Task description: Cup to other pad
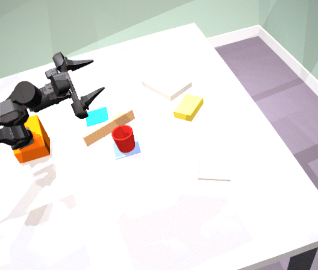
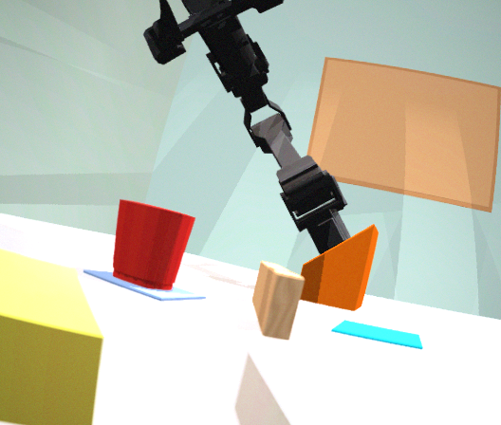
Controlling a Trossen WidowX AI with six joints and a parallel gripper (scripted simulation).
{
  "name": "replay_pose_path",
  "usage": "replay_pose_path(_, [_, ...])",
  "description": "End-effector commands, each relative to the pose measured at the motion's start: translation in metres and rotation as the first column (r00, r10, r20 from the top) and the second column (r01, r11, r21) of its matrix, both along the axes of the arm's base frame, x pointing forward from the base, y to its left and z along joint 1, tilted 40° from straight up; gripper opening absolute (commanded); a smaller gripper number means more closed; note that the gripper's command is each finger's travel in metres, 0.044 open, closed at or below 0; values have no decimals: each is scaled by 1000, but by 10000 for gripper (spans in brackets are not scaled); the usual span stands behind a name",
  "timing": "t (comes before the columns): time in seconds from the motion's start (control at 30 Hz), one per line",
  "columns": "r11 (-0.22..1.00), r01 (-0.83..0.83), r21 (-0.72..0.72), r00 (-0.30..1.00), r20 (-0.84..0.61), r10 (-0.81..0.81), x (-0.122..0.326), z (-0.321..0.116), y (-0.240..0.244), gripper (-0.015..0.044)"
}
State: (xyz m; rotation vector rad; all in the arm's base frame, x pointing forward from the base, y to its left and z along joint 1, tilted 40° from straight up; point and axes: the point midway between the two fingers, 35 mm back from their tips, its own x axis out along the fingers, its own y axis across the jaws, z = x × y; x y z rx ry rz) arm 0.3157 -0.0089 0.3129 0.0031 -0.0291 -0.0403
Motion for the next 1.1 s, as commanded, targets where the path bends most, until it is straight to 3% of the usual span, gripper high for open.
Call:
replay_pose_path(0.0, [1000,5,-6,1000,-14,-5,2,-2,-1,374])
replay_pose_path(0.13, [985,68,-158,952,-284,-112,28,-45,-16,269])
replay_pose_path(0.27, [932,21,-361,789,-567,-238,42,-98,-34,164])
replay_pose_path(0.47, [803,-260,-536,410,-815,-410,35,-162,-57,148])
replay_pose_path(0.6, [687,-523,-505,133,-845,-519,21,-189,-71,148])
replay_pose_path(0.73, [560,-755,-342,-103,-781,-616,3,-201,-84,148])
replay_pose_path(1.07, [539,-785,-305,-136,-764,-631,0,-204,-87,148])
